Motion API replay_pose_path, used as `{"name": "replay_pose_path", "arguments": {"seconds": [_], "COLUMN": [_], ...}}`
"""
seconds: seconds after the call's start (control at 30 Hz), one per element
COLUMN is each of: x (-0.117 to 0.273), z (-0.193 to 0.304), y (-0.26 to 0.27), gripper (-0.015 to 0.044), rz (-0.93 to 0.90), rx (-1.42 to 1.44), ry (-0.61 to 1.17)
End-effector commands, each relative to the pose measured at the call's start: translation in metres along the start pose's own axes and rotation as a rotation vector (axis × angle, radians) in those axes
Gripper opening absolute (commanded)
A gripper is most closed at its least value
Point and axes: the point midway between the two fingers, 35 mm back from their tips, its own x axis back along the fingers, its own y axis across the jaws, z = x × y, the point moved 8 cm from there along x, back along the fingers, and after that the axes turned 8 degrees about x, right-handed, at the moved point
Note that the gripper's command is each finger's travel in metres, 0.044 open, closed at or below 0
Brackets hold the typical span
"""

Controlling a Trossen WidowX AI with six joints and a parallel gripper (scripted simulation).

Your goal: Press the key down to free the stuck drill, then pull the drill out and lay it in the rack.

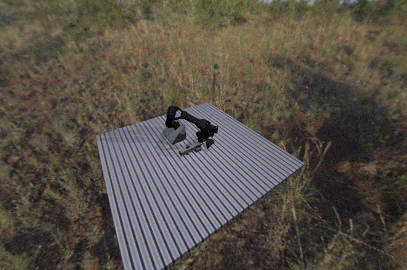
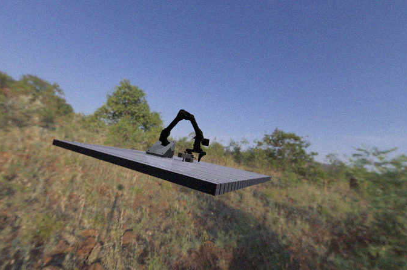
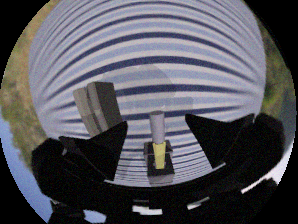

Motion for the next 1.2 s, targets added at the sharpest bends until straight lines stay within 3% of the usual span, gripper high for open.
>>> {"name": "replay_pose_path", "arguments": {"seconds": [0.0, 0.47, 0.7, 1.17], "x": [0.0, 0.0, 0.0, 0.0033], "z": [0.0, 0.0, 0.0, -0.0006], "y": [0.0, 0.0, 0.0, 0.0021], "gripper": [0.0414, 0.0046, 0.0, 0.0], "rz": [0.0, 0.0, 0.0, 0.001], "rx": [0.0, 0.0, 0.0, 0.005], "ry": [0.0, 0.0, 0.0, 0.006]}}
